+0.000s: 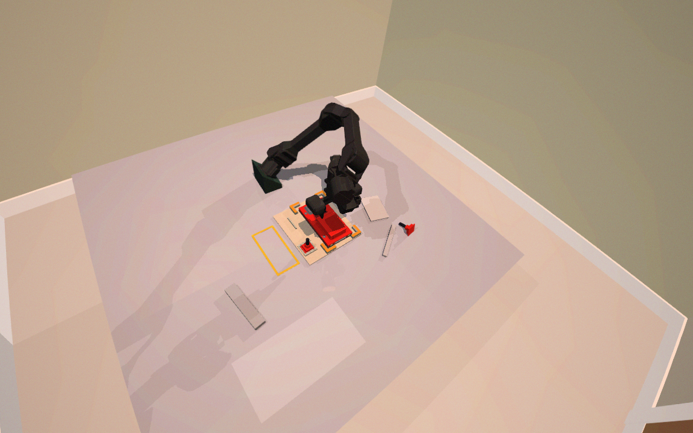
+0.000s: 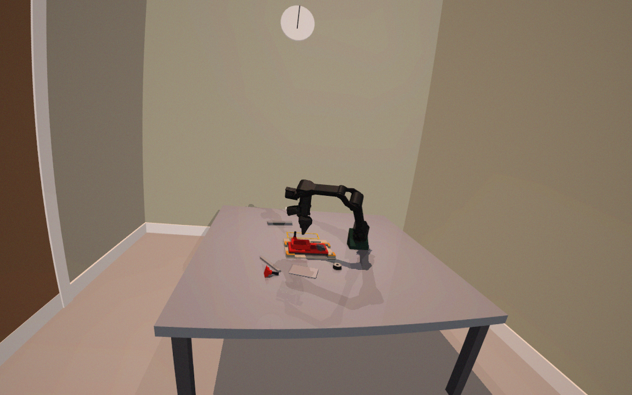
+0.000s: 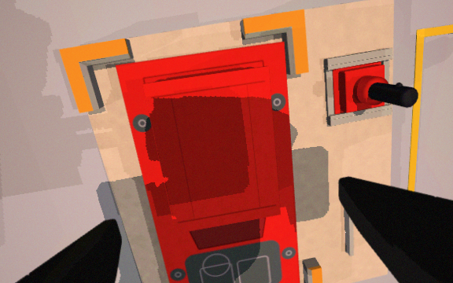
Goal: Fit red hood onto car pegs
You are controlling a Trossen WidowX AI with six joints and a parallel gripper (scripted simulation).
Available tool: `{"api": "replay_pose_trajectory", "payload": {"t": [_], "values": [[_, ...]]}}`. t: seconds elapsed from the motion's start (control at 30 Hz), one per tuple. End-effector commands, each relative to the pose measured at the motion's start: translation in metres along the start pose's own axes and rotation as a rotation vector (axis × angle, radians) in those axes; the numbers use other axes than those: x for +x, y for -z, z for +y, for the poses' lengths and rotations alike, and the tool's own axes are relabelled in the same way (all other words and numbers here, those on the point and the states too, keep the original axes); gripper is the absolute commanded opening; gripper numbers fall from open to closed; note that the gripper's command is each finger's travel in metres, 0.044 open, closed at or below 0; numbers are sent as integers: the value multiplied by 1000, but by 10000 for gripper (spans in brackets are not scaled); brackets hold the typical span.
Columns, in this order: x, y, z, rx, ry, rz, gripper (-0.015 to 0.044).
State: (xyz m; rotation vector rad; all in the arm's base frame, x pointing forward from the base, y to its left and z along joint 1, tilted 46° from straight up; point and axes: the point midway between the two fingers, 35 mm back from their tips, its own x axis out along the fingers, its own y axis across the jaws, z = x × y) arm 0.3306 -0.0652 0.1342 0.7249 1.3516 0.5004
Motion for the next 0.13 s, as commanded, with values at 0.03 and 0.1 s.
{"api": "replay_pose_trajectory", "payload": {"t": [0.03,0.1], "values": [[0,0,0,-2,2,2,440],[0,0,0,-2,2,2,440]]}}
